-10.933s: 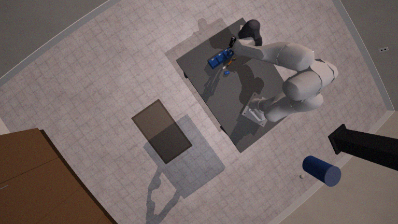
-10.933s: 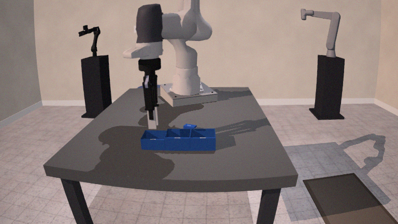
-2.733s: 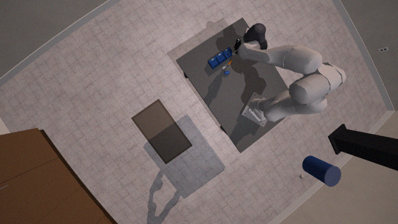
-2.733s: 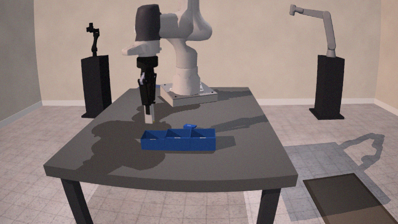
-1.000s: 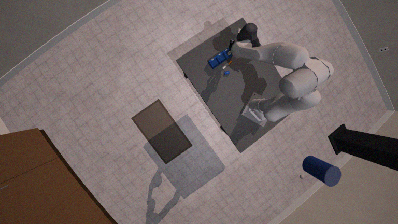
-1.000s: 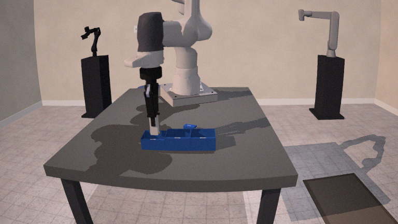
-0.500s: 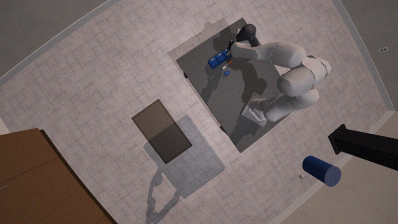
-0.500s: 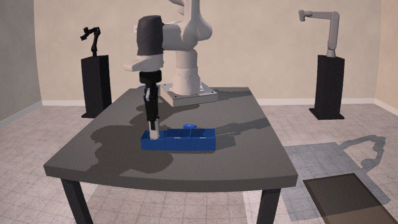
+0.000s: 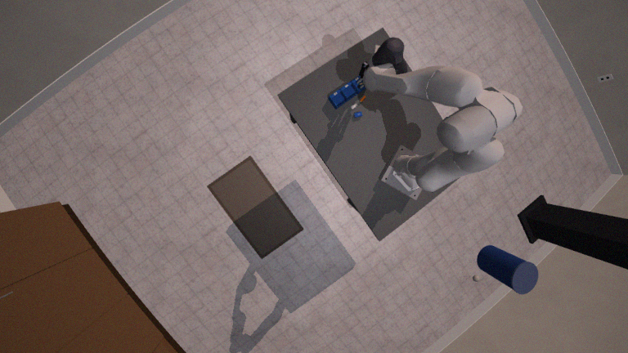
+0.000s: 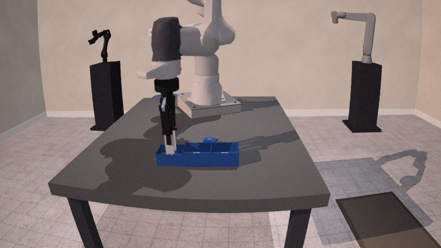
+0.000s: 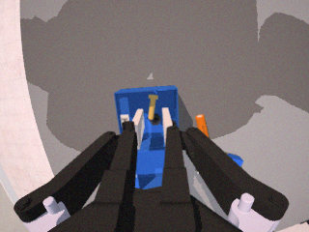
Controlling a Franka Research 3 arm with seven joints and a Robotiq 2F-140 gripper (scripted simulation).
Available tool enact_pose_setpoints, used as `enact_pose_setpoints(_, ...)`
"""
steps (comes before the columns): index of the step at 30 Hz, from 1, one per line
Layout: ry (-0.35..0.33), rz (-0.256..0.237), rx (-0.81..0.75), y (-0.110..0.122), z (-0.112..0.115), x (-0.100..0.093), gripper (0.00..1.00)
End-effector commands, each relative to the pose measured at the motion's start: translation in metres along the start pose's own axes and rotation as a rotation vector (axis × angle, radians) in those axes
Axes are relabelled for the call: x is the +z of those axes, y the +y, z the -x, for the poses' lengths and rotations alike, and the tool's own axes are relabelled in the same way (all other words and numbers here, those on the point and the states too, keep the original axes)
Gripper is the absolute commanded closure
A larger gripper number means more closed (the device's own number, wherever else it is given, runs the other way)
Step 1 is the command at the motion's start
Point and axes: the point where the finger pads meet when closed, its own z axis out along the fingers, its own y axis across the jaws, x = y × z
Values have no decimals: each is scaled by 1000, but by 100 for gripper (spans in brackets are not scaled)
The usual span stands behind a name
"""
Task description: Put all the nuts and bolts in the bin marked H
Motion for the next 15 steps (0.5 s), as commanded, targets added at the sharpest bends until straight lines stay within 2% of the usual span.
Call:
enact_pose_setpoints(1, -2, -2, -3, -1, 0, 0, 82)
enact_pose_setpoints(15, -2, -2, -3, -1, 0, -5, 82)
